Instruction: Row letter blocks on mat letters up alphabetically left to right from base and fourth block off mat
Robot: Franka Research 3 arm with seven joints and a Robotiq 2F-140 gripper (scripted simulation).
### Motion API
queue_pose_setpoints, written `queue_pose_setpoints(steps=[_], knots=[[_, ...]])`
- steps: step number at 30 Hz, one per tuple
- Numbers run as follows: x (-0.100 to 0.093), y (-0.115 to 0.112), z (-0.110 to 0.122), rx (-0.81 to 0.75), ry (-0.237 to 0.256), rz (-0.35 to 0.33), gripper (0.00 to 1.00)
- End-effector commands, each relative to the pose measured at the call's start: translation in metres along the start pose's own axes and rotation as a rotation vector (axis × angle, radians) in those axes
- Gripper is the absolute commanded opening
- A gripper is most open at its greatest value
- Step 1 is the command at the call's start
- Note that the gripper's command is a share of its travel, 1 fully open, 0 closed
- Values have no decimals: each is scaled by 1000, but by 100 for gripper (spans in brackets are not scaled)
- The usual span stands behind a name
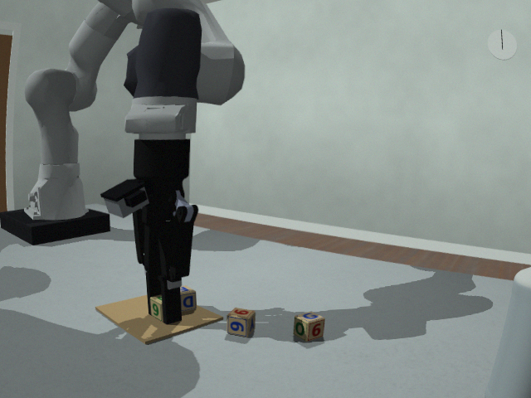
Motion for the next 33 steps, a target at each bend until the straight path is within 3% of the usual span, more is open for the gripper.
queue_pose_setpoints(steps=[1,24,28,33], knots=[[-1,0,-1,-1,3,-2,24],[-2,0,-1,-1,3,-2,24],[-14,0,-1,-1,3,-2,24],[-47,0,-1,-1,3,-2,24]])
Point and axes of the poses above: the point where the finger pads meet when closed, its own x axis out along the fingers, its own z axis across the jaws, y = z × x, the point moved 10 cm from there along -x, back along the fingers, and after that the axes turned 15 degrees about x, right-handed, at the moved point
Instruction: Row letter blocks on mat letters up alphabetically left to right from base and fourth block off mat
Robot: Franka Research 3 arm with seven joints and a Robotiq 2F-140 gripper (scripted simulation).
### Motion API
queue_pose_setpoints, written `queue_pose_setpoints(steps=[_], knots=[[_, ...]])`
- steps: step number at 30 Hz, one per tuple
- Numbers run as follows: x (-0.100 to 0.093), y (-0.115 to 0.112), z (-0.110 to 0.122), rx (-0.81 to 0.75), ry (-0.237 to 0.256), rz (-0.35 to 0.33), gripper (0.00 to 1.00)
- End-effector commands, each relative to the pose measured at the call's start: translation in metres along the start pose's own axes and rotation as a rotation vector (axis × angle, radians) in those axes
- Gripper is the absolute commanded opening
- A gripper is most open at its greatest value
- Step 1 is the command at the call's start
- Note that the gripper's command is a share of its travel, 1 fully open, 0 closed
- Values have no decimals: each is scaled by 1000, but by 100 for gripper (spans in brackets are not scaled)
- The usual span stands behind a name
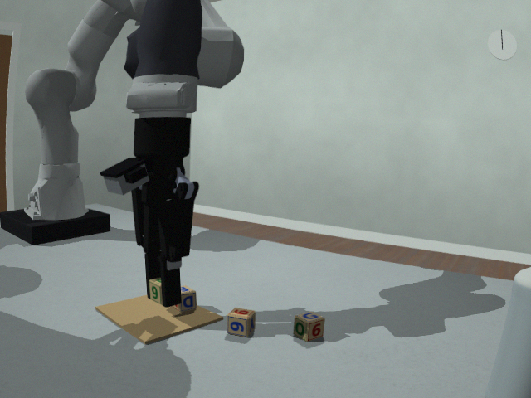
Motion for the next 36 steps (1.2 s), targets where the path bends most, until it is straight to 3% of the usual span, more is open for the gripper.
queue_pose_setpoints(steps=[1,11,24,28,36], knots=[[-27,-1,1,8,-6,0,24],[-71,-1,1,8,-6,0,24],[-73,0,1,-4,-6,0,24],[-73,6,2,-163,-7,-1,24],[-73,10,3,-272,-7,-2,24]])
Point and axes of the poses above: the point where the finger pads meet when closed, its own x axis out along the fingers, its own z axis across the jaws, y = z × x, the point moved 10 cm from there along -x, back along the fingers, and after that the axes turned 15 degrees about x, right-handed, at the moved point
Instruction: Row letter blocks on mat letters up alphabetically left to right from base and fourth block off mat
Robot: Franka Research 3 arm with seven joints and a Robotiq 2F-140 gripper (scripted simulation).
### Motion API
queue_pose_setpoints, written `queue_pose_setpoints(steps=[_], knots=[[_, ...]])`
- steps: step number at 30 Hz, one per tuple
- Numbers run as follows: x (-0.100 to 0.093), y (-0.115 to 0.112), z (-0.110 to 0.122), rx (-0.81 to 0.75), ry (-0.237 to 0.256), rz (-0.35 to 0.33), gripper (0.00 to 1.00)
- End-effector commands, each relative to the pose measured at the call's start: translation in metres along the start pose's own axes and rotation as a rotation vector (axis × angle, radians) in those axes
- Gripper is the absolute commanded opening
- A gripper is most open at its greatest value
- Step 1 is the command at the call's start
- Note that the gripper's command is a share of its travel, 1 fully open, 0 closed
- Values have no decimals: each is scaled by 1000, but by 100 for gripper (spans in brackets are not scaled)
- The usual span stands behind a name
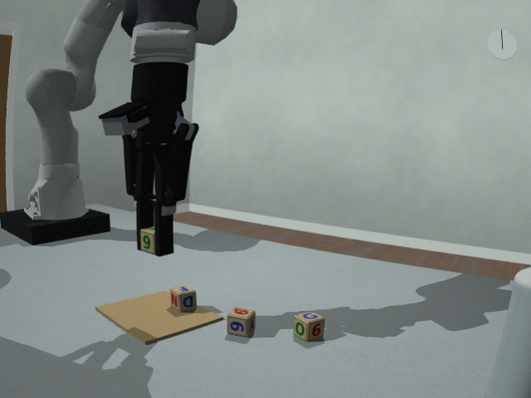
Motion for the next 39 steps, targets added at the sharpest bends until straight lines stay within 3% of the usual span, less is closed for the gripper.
queue_pose_setpoints(steps=[1,39], knots=[[-2,3,0,-125,6,-1,24],[-2,21,7,-648,6,0,24]])
Point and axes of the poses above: the point where the finger pads meet when closed, its own x axis out along the fingers, its own z axis across the jaws, y = z × x, the point moved 10 cm from there along -x, back along the fingers, and after that the axes turned 15 degrees about x, right-handed, at the moved point
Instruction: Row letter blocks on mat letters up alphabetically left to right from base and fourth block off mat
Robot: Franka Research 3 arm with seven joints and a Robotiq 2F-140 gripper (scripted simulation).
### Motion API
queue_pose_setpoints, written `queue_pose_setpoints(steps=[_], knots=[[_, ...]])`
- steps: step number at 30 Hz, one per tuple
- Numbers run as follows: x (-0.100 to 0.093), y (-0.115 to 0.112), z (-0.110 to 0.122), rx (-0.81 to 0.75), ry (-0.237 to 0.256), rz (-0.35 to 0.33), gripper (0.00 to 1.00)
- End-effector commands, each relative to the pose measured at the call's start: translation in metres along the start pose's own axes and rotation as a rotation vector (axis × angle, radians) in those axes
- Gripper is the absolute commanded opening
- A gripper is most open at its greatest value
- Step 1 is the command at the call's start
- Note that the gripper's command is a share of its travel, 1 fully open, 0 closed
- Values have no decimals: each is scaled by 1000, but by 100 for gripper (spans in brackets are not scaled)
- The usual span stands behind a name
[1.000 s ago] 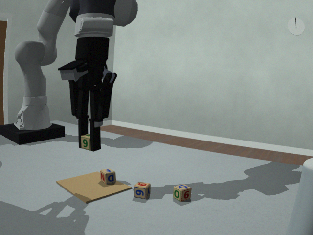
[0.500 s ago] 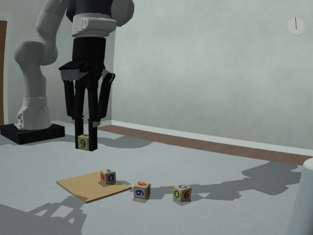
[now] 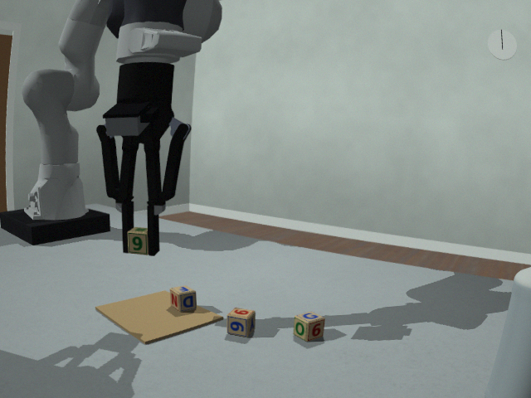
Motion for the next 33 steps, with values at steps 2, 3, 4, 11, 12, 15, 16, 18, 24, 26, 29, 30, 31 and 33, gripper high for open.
queue_pose_setpoints(steps=[2,3,4,11,12,15,16,18,24,26,29,30,31,33], knots=[[-2,4,2,-153,8,2,24],[-2,4,2,-167,8,2,24],[-2,4,3,-179,8,2,24],[-2,6,6,-274,8,2,24],[-2,7,6,-288,8,2,24],[-2,7,7,-323,8,3,24],[-2,8,7,-336,8,3,24],[-2,8,8,-364,8,3,24],[-2,10,11,-445,7,3,24],[-2,11,11,-472,7,4,24],[-2,12,13,-512,7,4,24],[-2,12,13,-512,7,4,24],[-2,12,13,-512,7,4,24],[-2,13,14,-561,7,4,24]])
Point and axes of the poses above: the point where the finger pads meet when closed, its own x axis out along the fingers, its own z axis across the jaws, y = z × x, the point moved 10 cm from there along -x, back along the fingers, and after that the axes turned 15 degrees about x, right-handed, at the moved point
